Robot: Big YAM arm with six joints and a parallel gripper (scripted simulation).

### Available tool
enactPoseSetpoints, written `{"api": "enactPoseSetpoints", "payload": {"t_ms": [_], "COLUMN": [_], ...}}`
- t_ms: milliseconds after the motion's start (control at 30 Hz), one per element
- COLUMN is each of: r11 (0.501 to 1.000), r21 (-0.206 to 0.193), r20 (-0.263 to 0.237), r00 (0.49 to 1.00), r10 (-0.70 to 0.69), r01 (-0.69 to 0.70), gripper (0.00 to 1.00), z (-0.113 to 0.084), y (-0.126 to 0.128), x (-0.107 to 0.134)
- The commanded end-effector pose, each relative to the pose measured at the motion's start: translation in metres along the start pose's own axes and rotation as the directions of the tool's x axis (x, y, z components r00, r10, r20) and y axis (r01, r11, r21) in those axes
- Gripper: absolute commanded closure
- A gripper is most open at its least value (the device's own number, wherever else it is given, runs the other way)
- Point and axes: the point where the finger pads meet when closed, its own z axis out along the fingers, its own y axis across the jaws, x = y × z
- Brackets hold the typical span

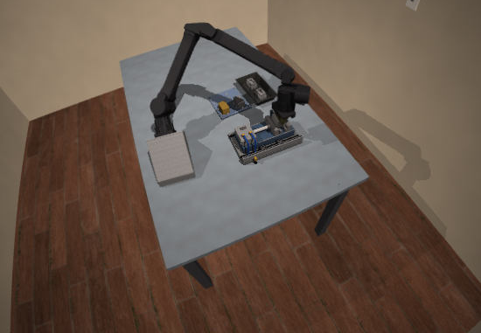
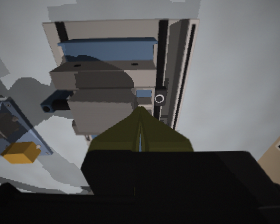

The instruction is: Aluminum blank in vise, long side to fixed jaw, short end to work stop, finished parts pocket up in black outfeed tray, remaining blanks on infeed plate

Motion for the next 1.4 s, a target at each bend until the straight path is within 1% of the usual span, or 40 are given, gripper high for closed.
{"api": "enactPoseSetpoints", "payload": {"t_ms": [0, 300, 633, 767, 867, 933, 1100, 1367], "r11": [0.999, 0.999, 0.999, 0.999, 1.000, 1.000, 1.000, 0.999], "r21": [-0.012, -0.010, -0.004, -0.004, -0.004, -0.004, -0.001, 0.012], "r20": [-0.012, -0.009, 0.000, 0.003, 0.009, 0.009, 0.016, 0.032], "r00": [0.999, 0.999, 0.999, 0.999, 1.000, 1.000, 1.000, 0.999], "r10": [-0.037, -0.043, -0.038, -0.034, -0.028, -0.028, -0.023, -0.035], "r01": [0.037, 0.043, 0.038, 0.034, 0.028, 0.028, 0.023, 0.035], "gripper": [1.00, 1.00, 1.00, 1.00, 1.00, 1.00, 1.00, 1.00], "z": [0.007, 0.007, 0.004, 0.001, -0.006, -0.006, -0.021, -0.056], "y": [0.012, -0.002, -0.008, -0.010, -0.013, -0.013, -0.016, -0.011], "x": [-0.011, -0.016, -0.017, -0.016, -0.015, -0.015, -0.013, -0.016]}}
